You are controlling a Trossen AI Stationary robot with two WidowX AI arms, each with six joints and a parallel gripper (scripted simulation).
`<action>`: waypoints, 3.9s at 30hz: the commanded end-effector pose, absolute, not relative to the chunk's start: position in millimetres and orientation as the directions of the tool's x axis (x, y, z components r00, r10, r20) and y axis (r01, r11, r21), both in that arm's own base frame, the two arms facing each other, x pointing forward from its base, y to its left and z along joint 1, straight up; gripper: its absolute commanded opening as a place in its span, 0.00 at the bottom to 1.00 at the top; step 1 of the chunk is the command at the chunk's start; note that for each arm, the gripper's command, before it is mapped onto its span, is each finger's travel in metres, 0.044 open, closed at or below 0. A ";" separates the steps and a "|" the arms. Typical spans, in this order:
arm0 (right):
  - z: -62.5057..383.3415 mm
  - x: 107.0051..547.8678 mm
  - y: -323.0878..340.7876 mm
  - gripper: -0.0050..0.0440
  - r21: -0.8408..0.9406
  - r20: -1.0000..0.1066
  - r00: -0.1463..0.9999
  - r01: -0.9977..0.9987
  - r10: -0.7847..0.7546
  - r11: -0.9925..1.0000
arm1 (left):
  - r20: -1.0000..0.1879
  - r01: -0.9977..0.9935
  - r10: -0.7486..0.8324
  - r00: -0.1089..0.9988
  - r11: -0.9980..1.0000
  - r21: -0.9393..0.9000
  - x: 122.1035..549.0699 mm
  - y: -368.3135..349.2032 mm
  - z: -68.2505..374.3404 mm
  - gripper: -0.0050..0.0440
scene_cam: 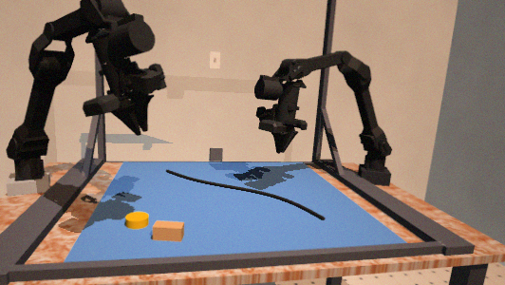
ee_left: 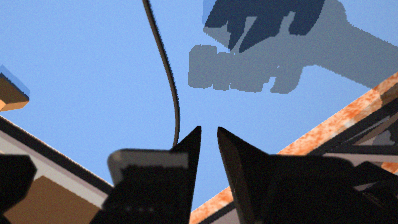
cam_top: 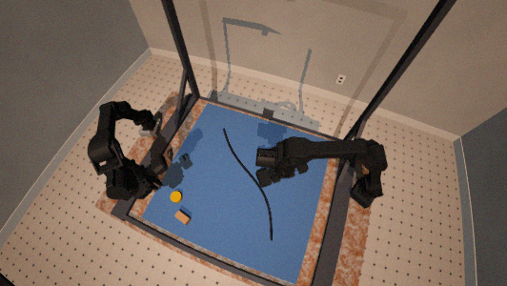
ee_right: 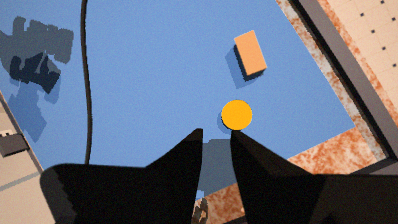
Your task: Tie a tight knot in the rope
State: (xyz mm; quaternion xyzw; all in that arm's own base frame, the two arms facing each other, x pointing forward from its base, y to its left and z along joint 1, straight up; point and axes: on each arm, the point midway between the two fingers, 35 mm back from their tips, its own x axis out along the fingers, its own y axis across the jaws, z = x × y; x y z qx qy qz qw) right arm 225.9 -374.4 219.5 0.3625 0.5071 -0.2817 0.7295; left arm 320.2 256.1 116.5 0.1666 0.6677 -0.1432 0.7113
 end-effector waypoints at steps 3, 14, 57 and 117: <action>232.6 225.7 -372.0 0.28 0.239 -0.936 0.344 0.770 -0.070 0.591 | -0.998 0.455 0.033 0.049 0.889 0.052 310.3 307.3 88.4 0.28; 232.6 225.7 -372.0 0.28 0.239 -0.936 0.344 0.770 -0.070 0.591 | -0.999 0.478 0.028 0.025 0.878 0.037 296.6 341.0 60.4 0.28; 232.6 225.7 -372.0 0.28 0.239 -0.936 0.344 0.770 -0.070 0.591 | -0.999 0.479 0.028 0.024 0.877 0.036 297.0 343.6 16.3 0.28; 232.6 225.7 -372.0 0.28 0.239 -0.936 0.344 0.770 -0.070 0.591 | -0.999 0.479 0.029 0.023 0.877 0.036 283.4 349.2 13.9 0.16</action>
